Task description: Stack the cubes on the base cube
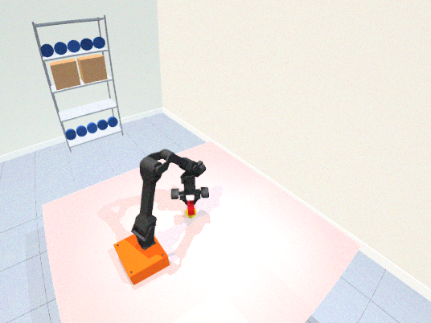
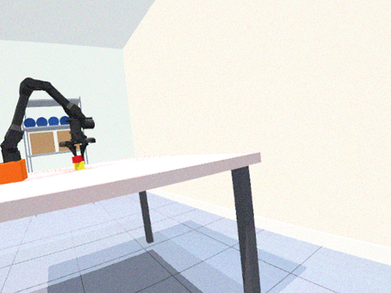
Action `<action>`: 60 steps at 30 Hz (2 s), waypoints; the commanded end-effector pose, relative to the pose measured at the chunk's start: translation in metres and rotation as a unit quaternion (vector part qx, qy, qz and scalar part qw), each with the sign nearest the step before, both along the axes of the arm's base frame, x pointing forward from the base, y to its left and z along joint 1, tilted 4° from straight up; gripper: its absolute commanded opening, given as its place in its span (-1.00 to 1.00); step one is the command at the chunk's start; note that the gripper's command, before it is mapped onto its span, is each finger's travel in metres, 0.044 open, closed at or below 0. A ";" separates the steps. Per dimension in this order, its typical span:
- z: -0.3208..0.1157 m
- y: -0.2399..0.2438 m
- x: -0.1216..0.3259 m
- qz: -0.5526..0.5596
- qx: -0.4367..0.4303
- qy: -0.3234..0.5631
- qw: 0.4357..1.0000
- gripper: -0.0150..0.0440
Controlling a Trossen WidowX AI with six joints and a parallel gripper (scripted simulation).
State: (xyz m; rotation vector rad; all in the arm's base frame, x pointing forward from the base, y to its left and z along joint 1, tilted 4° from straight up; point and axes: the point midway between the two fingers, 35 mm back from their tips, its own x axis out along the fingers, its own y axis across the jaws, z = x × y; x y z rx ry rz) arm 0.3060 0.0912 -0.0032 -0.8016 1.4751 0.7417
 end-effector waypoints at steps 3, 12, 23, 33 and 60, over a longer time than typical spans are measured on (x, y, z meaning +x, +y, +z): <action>-0.001 0.000 0.000 0.001 0.001 0.000 1.000 -0.14; -0.001 0.000 0.000 0.001 0.001 0.000 1.000 0.20; 0.013 0.001 0.000 0.000 0.000 0.000 1.000 0.20; 0.026 0.001 0.001 0.000 0.000 0.000 1.000 0.20; 0.060 0.003 0.001 0.000 0.000 0.000 1.000 0.20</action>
